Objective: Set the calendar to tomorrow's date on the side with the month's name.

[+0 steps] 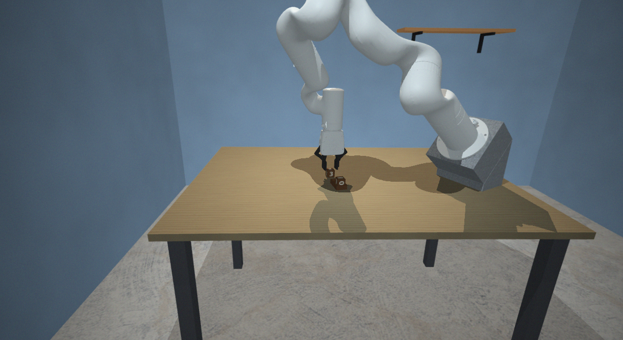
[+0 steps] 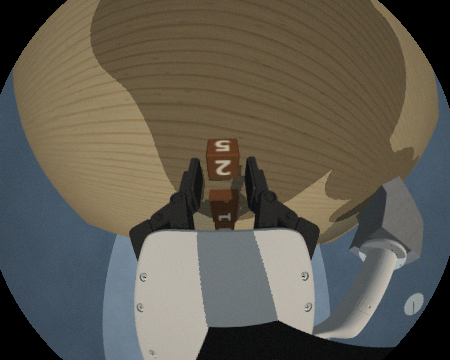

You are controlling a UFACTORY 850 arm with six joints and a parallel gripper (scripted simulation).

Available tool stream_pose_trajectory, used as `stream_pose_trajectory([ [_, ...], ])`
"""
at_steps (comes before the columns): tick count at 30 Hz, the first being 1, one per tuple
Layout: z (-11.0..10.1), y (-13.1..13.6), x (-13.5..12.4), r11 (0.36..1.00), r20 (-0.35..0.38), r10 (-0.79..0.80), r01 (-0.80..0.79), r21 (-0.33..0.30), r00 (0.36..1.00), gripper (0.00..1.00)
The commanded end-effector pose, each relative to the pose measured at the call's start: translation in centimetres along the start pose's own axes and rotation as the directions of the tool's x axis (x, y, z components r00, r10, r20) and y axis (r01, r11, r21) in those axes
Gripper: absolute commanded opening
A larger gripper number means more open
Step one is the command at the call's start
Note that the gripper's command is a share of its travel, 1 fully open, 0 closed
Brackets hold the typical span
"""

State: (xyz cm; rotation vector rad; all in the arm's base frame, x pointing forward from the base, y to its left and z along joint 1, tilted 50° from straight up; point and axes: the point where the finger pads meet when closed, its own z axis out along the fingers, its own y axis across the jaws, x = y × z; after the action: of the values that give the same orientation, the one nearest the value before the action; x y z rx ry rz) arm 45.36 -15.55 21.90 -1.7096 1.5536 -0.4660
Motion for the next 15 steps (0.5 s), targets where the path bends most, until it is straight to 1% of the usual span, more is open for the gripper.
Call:
stream_pose_trajectory([
  [1, 0.6, 0.0, 0.0, 1.000, -0.001, 0.000, 0.000, 0.001, 1.000, 0.49],
  [8, 1.7, 0.0, 0.0, 1.000, -0.001, 0.000, 0.000, 0.001, 1.000, 0.49],
  [15, 2.1, 0.0, 0.0, 1.000, -0.001, 0.000, 0.000, 0.001, 1.000, 0.49],
])
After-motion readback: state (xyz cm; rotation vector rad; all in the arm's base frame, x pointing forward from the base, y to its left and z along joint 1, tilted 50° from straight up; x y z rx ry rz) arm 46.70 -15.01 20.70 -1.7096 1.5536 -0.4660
